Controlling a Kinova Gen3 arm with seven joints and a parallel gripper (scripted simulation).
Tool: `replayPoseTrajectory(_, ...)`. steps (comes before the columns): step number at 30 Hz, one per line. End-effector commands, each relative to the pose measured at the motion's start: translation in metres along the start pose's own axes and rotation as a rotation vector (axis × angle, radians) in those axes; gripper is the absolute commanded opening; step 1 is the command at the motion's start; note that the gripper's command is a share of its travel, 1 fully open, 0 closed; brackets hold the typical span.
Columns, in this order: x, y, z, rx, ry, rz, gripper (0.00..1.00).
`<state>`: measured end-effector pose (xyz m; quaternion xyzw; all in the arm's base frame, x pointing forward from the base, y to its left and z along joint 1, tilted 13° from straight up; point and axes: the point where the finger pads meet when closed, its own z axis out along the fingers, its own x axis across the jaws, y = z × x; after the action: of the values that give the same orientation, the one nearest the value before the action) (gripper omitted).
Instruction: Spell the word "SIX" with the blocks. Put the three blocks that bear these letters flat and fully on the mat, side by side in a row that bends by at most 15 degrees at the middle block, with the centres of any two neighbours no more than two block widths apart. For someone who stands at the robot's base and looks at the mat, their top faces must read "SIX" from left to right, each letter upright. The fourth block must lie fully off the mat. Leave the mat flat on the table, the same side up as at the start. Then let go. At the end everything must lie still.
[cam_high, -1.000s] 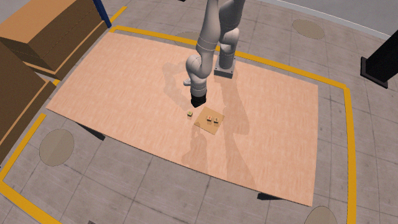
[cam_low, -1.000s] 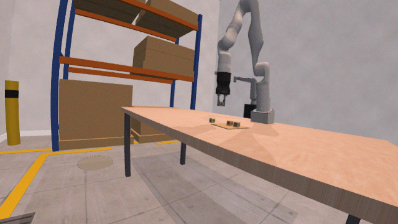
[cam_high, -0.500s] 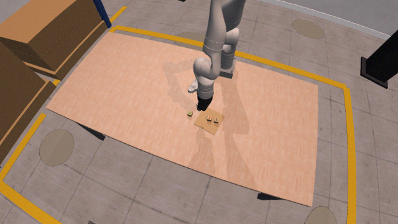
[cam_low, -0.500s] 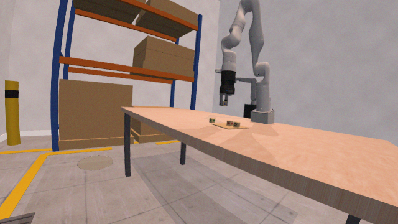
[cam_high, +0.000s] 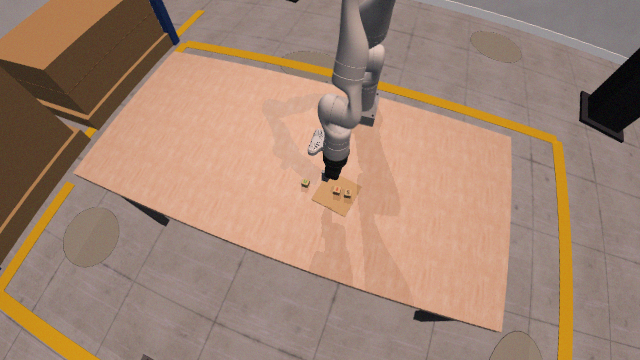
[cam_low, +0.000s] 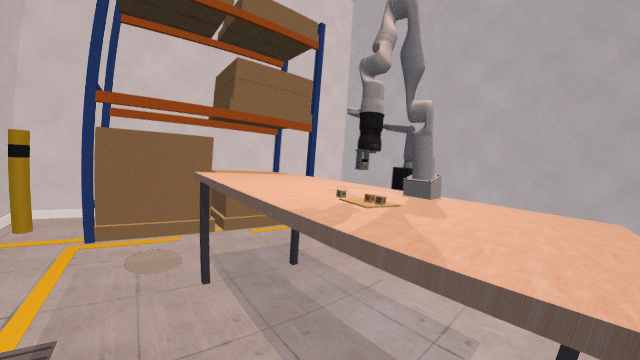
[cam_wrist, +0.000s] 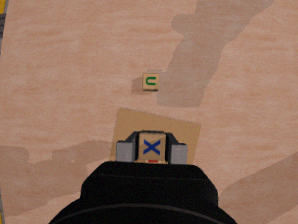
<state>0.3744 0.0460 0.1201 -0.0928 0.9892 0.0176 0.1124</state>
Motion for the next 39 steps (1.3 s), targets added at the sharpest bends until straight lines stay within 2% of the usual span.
replayPoseTrajectory(1, -0.001, 0.002, -0.001, -0.001, -0.003, -0.019, 0.49)
replayPoseTrajectory(30, -0.002, 0.005, -0.001, -0.002, -0.004, -0.052, 0.49)
replayPoseTrajectory(35, -0.002, 0.005, 0.007, -0.003, -0.003, -0.052, 0.49)
replayPoseTrajectory(39, -0.002, 0.005, 0.020, -0.003, -0.003, -0.052, 0.49)
